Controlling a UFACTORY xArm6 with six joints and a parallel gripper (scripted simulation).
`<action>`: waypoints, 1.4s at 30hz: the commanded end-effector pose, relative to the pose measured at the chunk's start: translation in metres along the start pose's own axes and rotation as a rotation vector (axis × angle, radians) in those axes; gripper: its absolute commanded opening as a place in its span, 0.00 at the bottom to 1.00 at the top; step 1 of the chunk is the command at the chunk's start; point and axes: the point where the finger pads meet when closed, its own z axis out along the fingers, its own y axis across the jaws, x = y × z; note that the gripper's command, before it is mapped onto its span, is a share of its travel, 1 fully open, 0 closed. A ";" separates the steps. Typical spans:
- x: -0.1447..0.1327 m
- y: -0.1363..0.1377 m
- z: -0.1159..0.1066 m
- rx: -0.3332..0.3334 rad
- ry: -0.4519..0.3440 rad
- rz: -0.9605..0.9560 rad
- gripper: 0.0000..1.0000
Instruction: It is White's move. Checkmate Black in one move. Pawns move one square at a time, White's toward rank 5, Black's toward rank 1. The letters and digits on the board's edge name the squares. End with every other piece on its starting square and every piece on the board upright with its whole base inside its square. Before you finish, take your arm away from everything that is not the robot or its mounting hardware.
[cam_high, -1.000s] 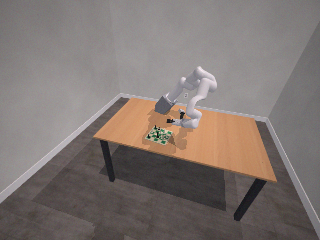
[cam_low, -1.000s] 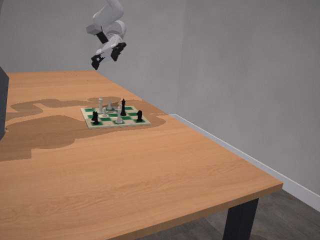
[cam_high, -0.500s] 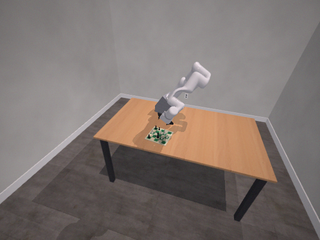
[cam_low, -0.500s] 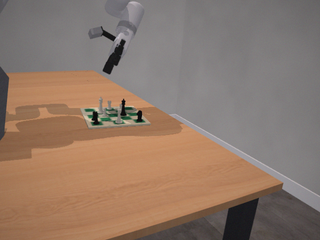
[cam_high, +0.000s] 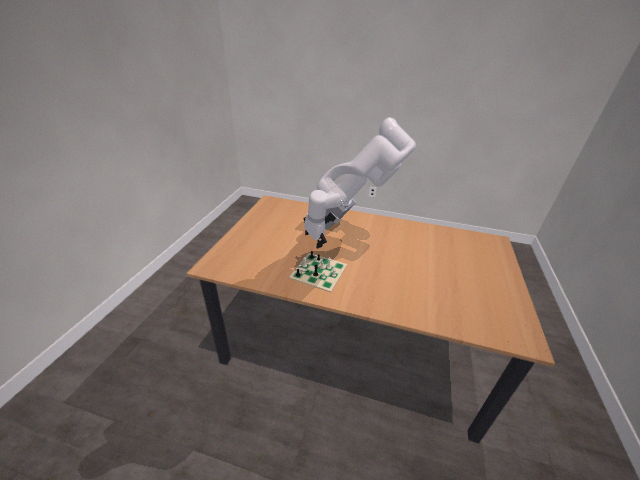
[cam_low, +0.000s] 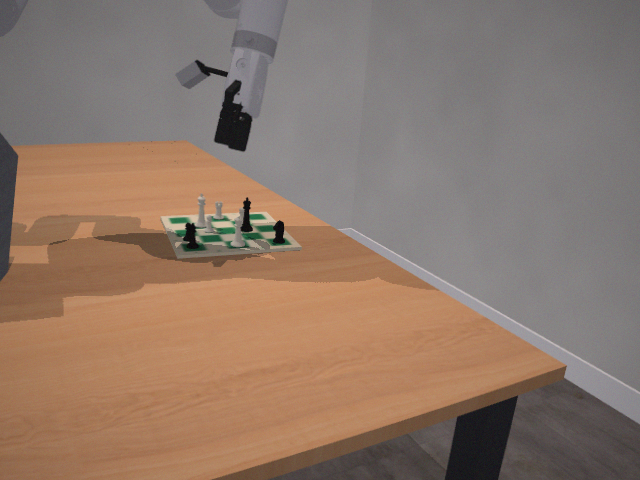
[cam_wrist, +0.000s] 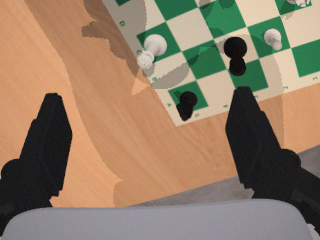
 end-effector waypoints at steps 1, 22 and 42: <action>-0.011 -0.011 0.004 -0.119 -0.044 0.096 1.00; -0.028 -0.035 0.010 -0.286 -0.100 0.286 1.00; -0.029 -0.034 0.015 -0.297 -0.072 0.472 1.00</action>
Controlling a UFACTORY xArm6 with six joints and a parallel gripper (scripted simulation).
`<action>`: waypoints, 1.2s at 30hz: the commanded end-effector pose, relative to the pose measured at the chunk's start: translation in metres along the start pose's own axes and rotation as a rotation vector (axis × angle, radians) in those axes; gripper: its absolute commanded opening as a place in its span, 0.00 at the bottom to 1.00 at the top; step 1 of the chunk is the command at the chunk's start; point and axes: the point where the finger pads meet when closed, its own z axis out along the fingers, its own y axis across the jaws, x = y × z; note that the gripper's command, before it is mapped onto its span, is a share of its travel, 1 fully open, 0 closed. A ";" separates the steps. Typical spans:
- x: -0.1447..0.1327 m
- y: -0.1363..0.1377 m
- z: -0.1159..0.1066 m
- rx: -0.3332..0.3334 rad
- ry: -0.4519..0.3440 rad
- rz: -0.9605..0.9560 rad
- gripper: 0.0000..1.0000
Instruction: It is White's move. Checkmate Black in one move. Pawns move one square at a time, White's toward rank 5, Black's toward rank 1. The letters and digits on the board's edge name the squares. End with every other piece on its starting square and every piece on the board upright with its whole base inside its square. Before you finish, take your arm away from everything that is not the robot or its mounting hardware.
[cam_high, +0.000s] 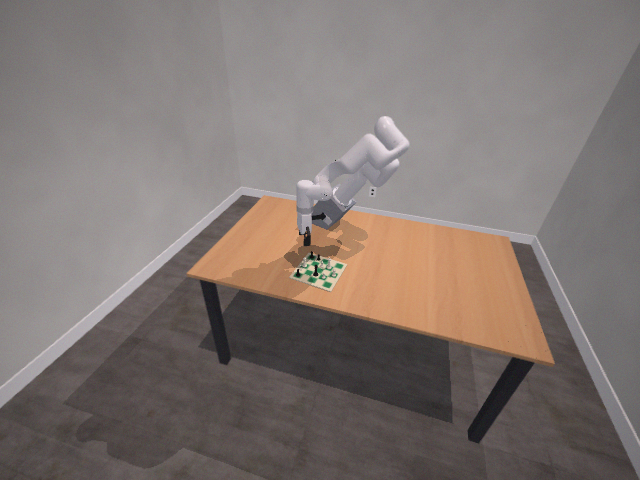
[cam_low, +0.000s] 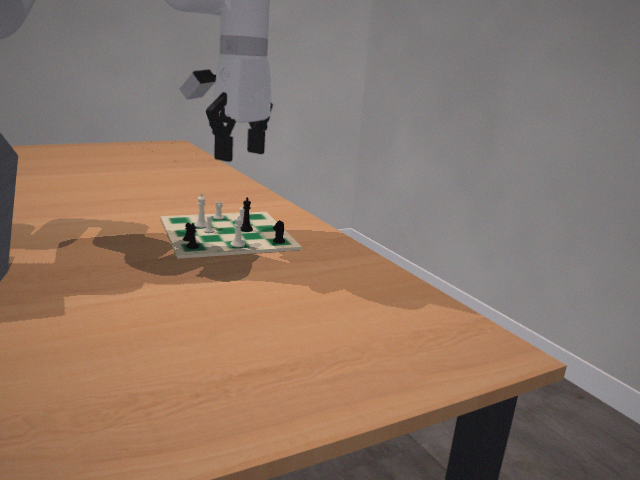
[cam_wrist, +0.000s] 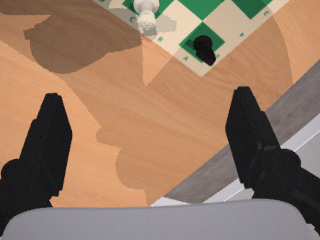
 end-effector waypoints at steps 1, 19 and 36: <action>-0.001 0.001 0.003 -0.001 -0.002 0.179 1.00; 0.000 0.001 0.032 -0.026 0.008 1.010 1.00; 0.000 0.001 0.036 -0.001 0.005 1.504 0.42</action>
